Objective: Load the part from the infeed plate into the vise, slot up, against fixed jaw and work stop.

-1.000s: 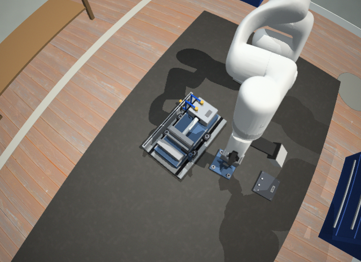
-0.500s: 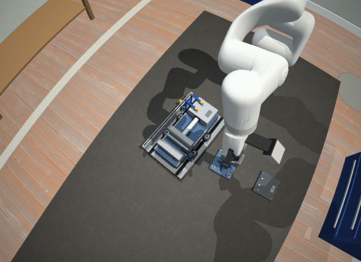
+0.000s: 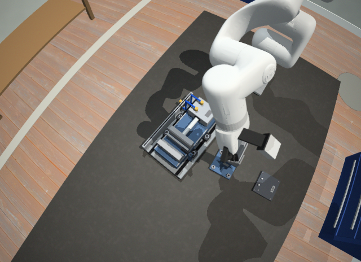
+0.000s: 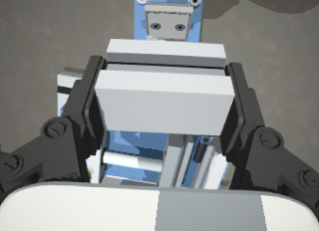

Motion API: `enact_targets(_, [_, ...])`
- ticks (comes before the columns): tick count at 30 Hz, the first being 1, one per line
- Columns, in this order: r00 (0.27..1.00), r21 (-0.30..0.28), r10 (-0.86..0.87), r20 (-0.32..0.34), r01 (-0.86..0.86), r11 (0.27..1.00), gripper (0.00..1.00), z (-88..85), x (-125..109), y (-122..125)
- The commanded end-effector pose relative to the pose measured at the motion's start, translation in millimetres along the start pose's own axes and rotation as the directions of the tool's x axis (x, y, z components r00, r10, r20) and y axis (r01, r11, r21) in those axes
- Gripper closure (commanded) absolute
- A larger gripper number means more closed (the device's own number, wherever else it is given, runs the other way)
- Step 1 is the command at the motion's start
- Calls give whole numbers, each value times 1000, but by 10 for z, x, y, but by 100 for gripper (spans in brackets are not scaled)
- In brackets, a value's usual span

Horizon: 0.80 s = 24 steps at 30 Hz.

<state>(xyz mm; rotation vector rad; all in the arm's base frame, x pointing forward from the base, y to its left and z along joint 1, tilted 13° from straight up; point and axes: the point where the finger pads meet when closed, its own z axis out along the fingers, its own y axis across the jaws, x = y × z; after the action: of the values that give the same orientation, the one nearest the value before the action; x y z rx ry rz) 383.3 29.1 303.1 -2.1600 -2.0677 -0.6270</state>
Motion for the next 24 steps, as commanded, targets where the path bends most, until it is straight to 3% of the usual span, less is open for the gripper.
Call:
enact_targets(1, [997,0,-3,-71,3,1000,100,-10,-5,5])
enact_targets(24, [956,0,-3,-292,3,1000,100,-5,-30,6])
